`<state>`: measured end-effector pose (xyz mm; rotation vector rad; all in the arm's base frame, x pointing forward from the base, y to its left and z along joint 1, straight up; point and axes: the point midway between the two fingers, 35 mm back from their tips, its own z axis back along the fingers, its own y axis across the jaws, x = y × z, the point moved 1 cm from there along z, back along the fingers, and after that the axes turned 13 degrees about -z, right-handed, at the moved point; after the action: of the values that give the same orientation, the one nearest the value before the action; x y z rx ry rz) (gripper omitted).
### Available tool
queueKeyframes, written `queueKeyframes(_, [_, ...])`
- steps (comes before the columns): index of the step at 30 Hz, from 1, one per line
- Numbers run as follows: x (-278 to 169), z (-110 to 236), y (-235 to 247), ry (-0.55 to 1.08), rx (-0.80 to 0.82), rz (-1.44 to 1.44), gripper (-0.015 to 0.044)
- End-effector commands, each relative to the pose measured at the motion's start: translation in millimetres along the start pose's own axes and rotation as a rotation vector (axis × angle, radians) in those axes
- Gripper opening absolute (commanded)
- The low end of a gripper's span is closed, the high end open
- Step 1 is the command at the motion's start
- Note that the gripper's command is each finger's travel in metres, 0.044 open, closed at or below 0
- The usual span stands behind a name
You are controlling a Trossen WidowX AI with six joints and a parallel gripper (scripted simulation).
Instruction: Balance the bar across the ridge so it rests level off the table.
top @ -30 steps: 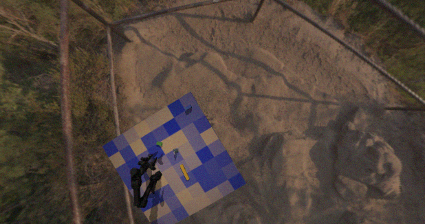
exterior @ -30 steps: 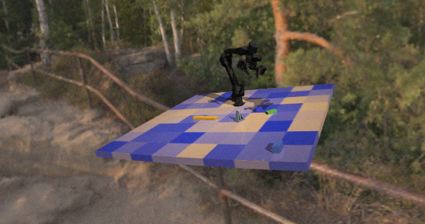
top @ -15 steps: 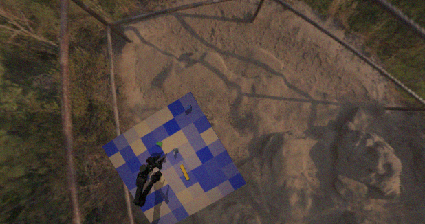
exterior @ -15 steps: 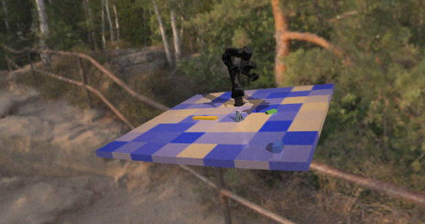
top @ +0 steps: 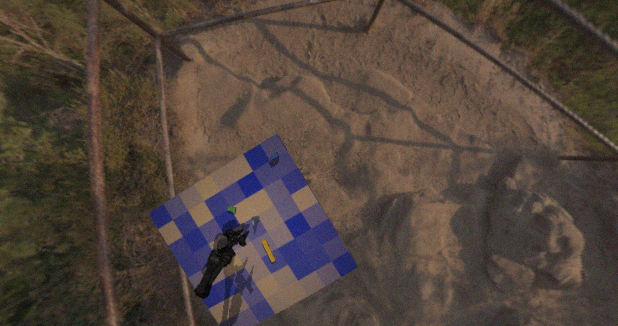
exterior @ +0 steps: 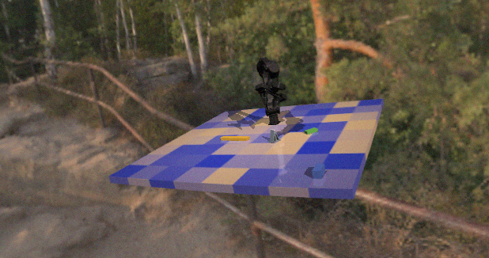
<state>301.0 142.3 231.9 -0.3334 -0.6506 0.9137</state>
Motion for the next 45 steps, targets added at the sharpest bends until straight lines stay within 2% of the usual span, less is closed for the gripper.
queueKeyframes(1, [-13,-13,-9,0.057,0.024,0.04,0.0315])
queueKeyframes(22, [-89,-53,-51,0.276,0.173,0.164,0.0315])
queueKeyframes(45, [-179,-74,-83,0.365,0.399,0.236,0.0315])
